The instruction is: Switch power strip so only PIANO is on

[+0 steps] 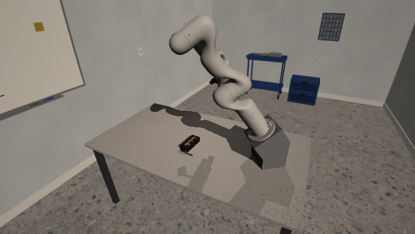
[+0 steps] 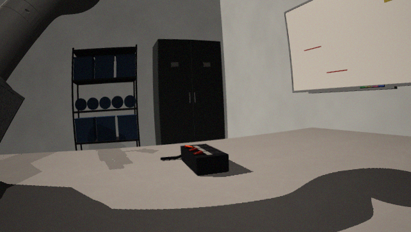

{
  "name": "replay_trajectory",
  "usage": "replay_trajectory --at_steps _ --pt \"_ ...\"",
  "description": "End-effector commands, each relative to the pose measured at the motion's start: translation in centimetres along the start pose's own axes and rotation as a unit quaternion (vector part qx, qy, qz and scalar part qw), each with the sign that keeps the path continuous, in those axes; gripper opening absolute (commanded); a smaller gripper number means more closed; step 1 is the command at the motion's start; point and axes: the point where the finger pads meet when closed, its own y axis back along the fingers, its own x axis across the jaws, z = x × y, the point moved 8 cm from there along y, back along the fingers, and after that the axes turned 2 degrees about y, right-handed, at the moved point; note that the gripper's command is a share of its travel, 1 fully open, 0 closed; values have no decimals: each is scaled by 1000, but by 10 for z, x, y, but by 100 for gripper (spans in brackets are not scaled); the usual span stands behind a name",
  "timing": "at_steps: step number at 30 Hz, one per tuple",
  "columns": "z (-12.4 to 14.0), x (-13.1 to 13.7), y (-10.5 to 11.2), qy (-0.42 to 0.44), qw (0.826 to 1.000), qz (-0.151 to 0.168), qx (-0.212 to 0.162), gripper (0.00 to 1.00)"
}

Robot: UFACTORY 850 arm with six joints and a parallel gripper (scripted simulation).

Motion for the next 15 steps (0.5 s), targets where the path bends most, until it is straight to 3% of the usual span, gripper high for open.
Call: replay_trajectory --at_steps 1,5,6,7,8,9,11,12,15 --pt "-2 -1 -1 0 1000 -2 2 100" --pt "-25 -32 -23 -10 998 -52 35 100" --pt "-25 -32 -23 -10 998 -52 35 100" --pt "-35 -48 -33 -15 996 -74 49 100" --pt "-35 -48 -33 -15 996 -74 49 100" --pt "-46 -68 -45 -21 993 -99 64 100" --pt "-46 -68 -45 -21 993 -99 64 100" --pt "-56 -91 -57 -28 989 -126 79 100" --pt "-56 -91 -57 -28 989 -126 79 100"
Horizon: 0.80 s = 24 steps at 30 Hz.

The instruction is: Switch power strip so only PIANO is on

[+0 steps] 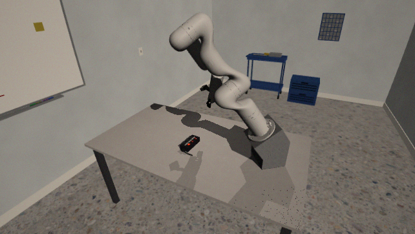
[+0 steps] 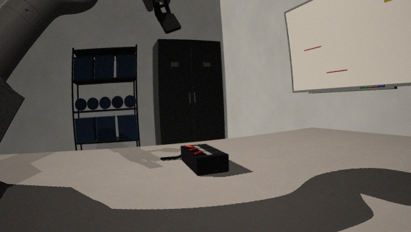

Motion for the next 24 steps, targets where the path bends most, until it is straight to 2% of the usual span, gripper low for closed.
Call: replay_trajectory --at_steps 1,2,4,5,7,8,10,11,13,14,18,20,22,23,24 --pt "-7 -12 -21 -4 1000 -12 17 100" --pt "-13 -35 -40 -11 999 -39 32 100" --pt "-13 -35 -40 -11 999 -39 32 100" --pt "-17 -59 -59 -19 997 -64 47 100" --pt "-17 -59 -59 -19 997 -64 47 100" --pt "-19 -85 -76 -26 994 -87 60 100" --pt "-19 -85 -76 -26 994 -87 60 100" --pt "-18 -110 -93 -32 991 -107 73 100" --pt "-18 -110 -93 -32 991 -107 73 100" --pt "-15 -135 -107 -36 988 -124 84 100" --pt "-15 -135 -107 -36 988 -124 84 100" --pt "-3 -178 -129 -40 983 -149 103 100" --pt "-3 -178 -129 -40 983 -149 103 100" --pt "3 -195 -136 -40 981 -157 110 100" --pt "3 -195 -136 -40 981 -157 110 100"
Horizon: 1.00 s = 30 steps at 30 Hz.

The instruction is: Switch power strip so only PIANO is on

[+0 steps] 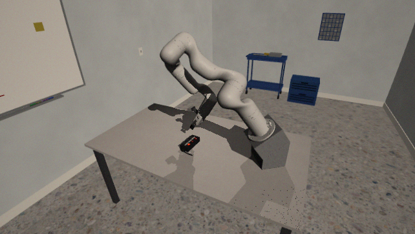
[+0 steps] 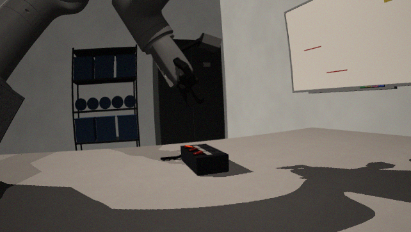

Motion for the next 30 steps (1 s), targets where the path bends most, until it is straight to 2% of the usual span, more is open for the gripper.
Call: replay_trajectory --at_steps 1,6,30 --pt "23 -35 -34 -1 999 -19 30 100" --pt "38 -54 -46 2 999 -29 39 100" --pt "38 -54 -46 2 999 -30 39 100"
